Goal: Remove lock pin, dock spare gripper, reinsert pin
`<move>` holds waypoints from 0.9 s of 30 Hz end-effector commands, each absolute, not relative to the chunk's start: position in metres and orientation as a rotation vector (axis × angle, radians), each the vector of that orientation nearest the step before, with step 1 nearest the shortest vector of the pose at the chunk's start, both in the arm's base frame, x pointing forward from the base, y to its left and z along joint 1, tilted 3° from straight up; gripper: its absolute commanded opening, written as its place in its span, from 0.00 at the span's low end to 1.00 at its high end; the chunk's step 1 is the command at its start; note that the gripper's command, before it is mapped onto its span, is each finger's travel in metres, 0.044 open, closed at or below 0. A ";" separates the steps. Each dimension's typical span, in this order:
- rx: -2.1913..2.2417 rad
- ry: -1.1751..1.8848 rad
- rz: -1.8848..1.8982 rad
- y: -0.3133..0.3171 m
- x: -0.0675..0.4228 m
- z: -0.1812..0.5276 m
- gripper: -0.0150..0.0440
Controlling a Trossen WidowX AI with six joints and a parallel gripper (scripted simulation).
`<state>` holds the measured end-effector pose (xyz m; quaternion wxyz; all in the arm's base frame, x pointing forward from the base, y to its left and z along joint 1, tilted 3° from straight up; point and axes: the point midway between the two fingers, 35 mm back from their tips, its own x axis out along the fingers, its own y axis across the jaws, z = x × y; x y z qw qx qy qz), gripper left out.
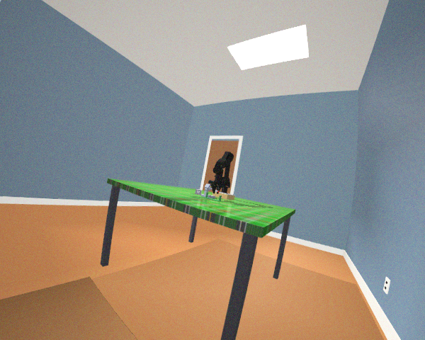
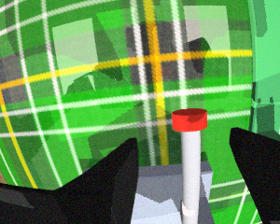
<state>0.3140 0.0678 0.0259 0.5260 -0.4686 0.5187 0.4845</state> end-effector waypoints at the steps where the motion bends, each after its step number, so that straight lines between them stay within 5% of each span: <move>1: -1.114 1.245 1.160 0.068 0.312 0.024 0.54; 8: -1.114 1.245 1.160 0.068 0.312 0.024 0.25; 27: -1.016 1.150 1.211 0.071 0.314 0.033 0.25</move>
